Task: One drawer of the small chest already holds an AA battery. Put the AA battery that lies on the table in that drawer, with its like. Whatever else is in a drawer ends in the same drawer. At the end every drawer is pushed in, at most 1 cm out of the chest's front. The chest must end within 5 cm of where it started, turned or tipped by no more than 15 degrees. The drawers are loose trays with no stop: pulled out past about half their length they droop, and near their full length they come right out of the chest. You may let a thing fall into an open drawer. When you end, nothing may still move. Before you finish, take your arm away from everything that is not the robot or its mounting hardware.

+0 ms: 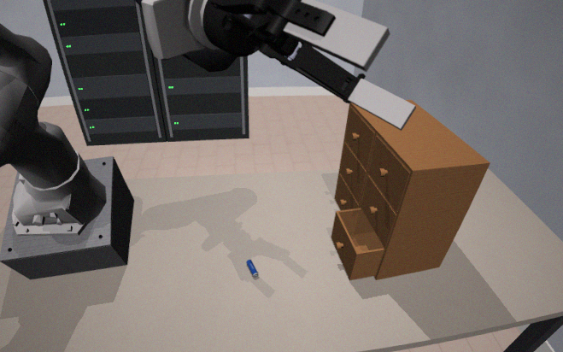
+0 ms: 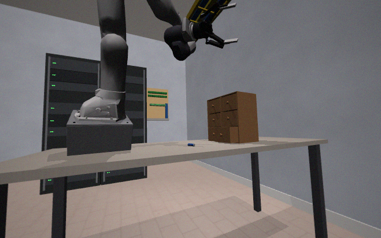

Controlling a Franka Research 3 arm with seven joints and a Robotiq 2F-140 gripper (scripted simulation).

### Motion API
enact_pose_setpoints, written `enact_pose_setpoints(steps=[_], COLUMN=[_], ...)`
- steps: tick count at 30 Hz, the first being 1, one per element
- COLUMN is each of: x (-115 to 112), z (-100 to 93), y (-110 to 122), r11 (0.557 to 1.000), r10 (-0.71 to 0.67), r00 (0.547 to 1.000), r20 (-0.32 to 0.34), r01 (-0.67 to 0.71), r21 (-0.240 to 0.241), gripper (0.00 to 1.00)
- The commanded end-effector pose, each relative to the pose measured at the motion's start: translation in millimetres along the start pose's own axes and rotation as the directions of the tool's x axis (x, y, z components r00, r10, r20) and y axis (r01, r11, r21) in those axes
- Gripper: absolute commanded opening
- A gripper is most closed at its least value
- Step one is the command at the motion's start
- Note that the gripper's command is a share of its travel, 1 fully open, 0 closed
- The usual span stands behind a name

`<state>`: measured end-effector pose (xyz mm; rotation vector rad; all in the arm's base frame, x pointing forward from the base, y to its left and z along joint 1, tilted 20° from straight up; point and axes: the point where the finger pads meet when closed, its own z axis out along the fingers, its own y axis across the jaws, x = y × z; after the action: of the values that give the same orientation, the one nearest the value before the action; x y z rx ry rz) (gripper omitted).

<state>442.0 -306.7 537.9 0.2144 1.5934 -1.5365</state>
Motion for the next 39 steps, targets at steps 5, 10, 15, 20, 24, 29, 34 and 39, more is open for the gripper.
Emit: enact_pose_setpoints(steps=[5, 10, 15, 20, 24, 29, 34, 39], x=[-21.4, -21.4, -31.2, -38.4, -38.4, -42.9, -44.7, -43.6], z=[-4.5, -4.5, -8.0, -12.2, -12.2, -16.7, -21.6, -26.8], y=[10.9, 10.9, 23.5, 38.5, 38.5, 55.6, 74.4, 94.5], r11=[0.940, 0.933, 0.864, 0.776, 0.776, 0.672, 0.556, 0.432], r10=[-0.341, -0.361, -0.502, -0.627, -0.627, -0.734, -0.819, -0.882], r00=[0.937, 0.929, 0.855, 0.758, 0.758, 0.644, 0.516, 0.379], r20=[0.078, 0.083, 0.133, 0.178, 0.178, 0.217, 0.251, 0.279], r01=[0.341, 0.361, 0.502, 0.628, 0.628, 0.736, 0.822, 0.888], r21=[0.010, 0.012, 0.031, 0.057, 0.057, 0.088, 0.123, 0.160], gripper=[1.00, 1.00, 1.00, 1.00, 1.00, 1.00, 1.00, 1.00])
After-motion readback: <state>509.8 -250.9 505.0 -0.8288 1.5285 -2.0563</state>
